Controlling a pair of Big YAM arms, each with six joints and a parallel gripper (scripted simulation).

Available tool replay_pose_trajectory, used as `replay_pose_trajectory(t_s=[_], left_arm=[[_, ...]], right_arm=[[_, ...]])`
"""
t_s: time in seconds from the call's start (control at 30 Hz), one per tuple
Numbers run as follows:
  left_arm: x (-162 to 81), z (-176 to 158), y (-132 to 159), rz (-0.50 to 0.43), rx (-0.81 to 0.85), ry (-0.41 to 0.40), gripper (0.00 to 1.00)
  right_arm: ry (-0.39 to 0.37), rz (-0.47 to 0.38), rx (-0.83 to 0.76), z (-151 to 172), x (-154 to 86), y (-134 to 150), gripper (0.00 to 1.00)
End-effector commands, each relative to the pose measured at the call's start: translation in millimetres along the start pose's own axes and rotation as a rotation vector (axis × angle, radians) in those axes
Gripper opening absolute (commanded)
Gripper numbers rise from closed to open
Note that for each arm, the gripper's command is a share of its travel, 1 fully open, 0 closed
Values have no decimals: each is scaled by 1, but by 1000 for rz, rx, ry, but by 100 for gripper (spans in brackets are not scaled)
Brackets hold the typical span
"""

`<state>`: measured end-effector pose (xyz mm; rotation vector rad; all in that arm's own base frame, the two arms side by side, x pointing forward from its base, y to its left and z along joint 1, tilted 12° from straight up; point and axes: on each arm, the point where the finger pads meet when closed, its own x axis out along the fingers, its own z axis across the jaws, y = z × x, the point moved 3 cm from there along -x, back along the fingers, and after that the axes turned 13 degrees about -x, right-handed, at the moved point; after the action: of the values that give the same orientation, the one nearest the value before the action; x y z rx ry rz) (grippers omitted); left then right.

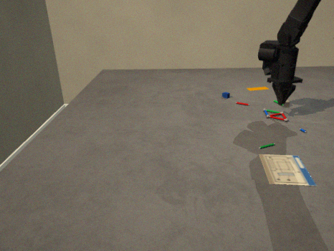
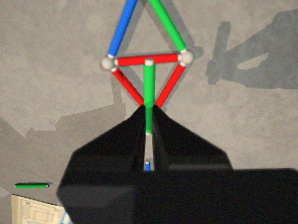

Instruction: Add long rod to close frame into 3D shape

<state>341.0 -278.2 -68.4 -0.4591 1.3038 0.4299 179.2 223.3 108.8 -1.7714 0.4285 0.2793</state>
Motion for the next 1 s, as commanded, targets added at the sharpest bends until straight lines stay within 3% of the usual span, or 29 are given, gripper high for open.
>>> replay_pose_trajectory(t_s=[0.0,0.37,0.6,0.67,0.87,0.97], left_arm=[[8,-2,1,16,-3,2,0],[7,0,-6,11,-69,0,0],[-3,1,-3,-1,-398,-2,0],[-3,1,-3,-1,-398,-2,0],[-9,2,-5,-12,-672,3,0],[-5,-1,-3,1,-699,-2,0]], right_arm=[[-6,-4,24,7,-2,-7,100],[-6,-4,24,7,-2,-7,100],[-6,-4,24,7,-2,-7,100],[-6,-4,24,7,-2,-7,100],[-6,-4,24,7,-2,-7,100],[-6,-4,24,7,-2,-7,100]])
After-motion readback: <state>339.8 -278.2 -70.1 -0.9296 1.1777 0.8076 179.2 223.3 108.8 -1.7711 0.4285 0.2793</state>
